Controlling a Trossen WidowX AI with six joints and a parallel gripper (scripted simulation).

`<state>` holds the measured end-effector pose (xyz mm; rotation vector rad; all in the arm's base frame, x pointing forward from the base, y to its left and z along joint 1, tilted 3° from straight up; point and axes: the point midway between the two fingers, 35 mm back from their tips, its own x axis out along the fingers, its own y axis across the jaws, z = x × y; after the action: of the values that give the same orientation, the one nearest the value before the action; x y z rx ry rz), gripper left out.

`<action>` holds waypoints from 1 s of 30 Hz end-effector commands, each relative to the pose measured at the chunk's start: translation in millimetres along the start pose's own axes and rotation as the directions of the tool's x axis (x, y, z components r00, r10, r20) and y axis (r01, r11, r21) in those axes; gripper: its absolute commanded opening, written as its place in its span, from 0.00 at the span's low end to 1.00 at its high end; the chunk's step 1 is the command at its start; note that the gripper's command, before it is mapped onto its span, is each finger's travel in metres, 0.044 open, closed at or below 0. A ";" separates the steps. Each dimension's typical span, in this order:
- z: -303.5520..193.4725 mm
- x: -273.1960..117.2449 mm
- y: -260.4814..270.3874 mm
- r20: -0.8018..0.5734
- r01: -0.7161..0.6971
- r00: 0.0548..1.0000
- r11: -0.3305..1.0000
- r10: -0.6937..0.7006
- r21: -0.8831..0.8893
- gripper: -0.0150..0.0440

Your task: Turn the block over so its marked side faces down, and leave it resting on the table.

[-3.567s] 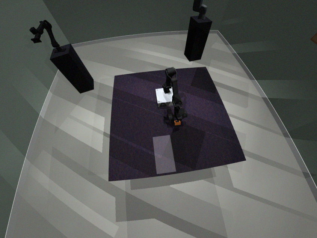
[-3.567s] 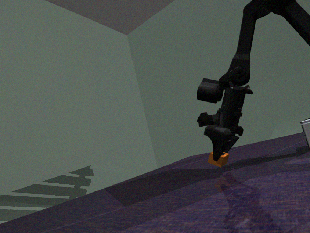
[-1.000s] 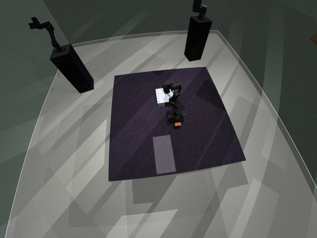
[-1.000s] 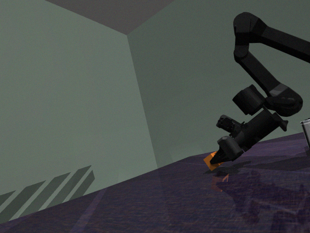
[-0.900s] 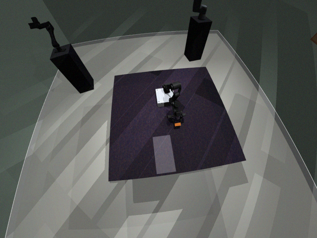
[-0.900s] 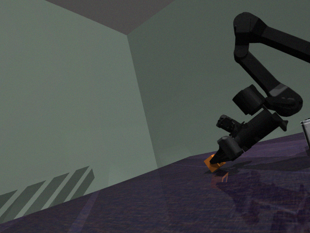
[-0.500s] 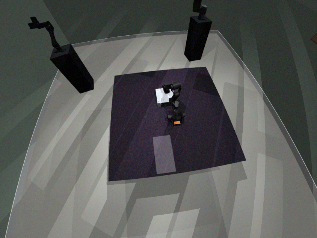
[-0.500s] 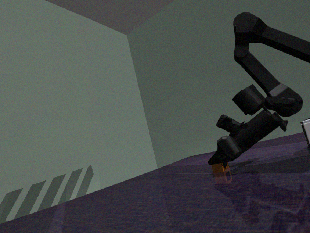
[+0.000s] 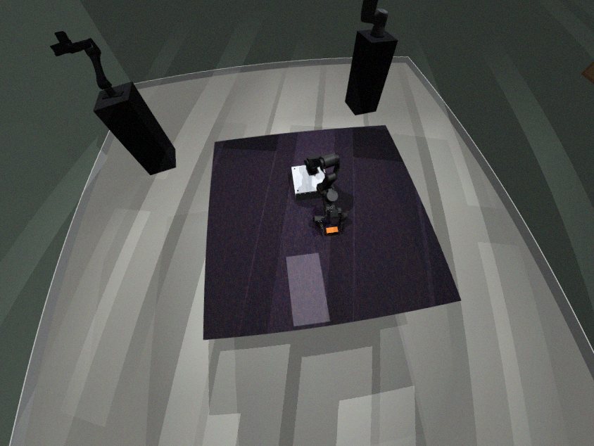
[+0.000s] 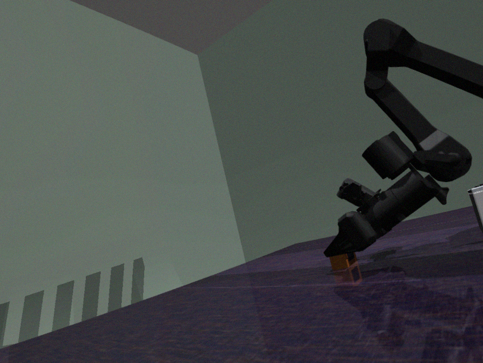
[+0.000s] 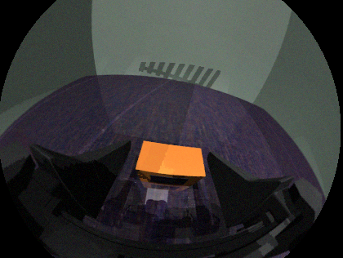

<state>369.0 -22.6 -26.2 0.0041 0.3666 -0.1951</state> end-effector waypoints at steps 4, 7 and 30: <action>0.2 -0.1 -0.5 0.002 0.004 1.000 1.000 -0.004 -0.007 1.00; 0.2 -0.1 -0.5 0.002 0.004 1.000 1.000 -0.004 -0.007 1.00; 57.2 -43.2 0.0 -0.520 0.004 0.854 1.000 -0.006 -0.004 1.00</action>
<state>377.5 -20.4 -14.9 0.0045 0.7111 -0.1954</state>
